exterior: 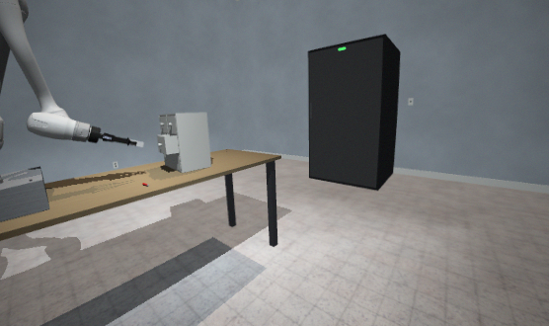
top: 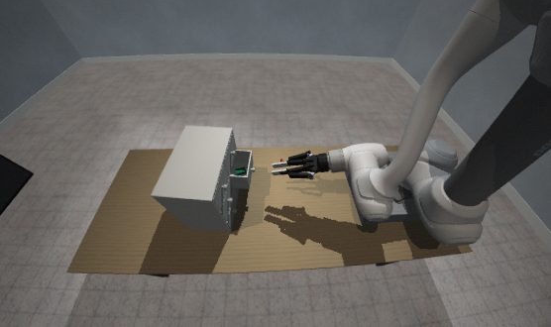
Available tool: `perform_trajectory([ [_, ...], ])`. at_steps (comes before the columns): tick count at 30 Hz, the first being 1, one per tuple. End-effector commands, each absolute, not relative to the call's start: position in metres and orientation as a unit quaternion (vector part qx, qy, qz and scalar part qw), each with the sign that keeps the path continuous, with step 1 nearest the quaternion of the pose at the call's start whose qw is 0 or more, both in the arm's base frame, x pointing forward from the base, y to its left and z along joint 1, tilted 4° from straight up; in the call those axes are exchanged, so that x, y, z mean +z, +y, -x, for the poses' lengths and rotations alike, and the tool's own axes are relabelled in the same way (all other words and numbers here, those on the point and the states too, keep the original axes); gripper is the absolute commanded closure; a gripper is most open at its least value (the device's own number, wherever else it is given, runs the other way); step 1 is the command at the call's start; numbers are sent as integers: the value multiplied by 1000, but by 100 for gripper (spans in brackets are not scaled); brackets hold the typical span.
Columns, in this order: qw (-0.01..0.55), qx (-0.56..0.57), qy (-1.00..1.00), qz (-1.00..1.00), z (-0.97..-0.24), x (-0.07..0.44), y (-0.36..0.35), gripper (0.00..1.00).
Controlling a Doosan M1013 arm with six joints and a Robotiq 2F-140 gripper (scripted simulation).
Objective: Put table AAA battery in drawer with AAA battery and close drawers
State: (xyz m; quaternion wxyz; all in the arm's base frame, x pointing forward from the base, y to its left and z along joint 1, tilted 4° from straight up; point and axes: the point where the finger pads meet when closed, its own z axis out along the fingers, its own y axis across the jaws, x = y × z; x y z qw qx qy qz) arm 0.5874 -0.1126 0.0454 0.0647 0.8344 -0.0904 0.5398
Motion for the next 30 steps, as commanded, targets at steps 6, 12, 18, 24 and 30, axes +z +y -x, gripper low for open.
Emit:
perform_trajectory([
  [6, 65, 540, -91, -835, -578, 51, -110, 80],
  [12, 64, 535, -91, -838, -577, 52, -110, 80],
  [18, 62, 515, -92, -850, -574, 56, -109, 80],
  [24, 59, 492, -94, -864, -570, 60, -108, 80],
  [30, 53, 438, -97, -892, -560, 71, -106, 80],
])
